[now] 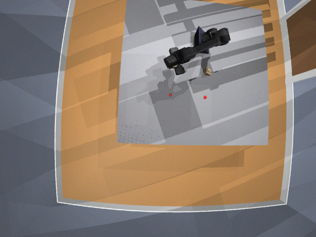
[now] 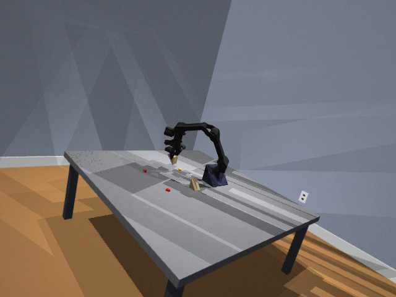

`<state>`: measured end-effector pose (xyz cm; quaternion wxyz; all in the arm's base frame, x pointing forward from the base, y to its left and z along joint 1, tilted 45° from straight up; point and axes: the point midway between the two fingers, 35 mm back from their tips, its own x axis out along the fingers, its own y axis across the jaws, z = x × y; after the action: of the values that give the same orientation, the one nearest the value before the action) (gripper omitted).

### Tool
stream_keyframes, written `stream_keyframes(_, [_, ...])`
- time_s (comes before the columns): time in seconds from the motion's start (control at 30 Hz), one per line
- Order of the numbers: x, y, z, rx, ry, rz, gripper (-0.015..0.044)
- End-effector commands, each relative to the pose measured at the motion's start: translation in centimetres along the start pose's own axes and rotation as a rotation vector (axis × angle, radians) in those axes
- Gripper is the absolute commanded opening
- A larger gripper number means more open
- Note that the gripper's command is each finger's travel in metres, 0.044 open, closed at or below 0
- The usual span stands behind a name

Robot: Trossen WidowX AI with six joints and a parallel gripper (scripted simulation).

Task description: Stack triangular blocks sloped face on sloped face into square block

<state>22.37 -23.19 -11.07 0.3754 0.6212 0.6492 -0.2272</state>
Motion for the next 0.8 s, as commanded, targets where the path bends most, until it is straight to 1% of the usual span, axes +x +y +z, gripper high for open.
stream_keyframes(0.0, [-0.4, 0.2, 0.3, 0.149, 0.019, 0.045, 0.0000])
stream_keyframes(0.17, [-0.6, 0.1, 0.4, 0.292, 0.045, 0.080, 0.0000])
stream_keyframes(0.47, [-0.8, 0.3, 0.2, 0.298, 0.045, 0.081, 0.0000])
stream_keyframes(0.77, [-2.7, 3.0, -2.8, 0.303, 0.036, 0.079, 0.0000])
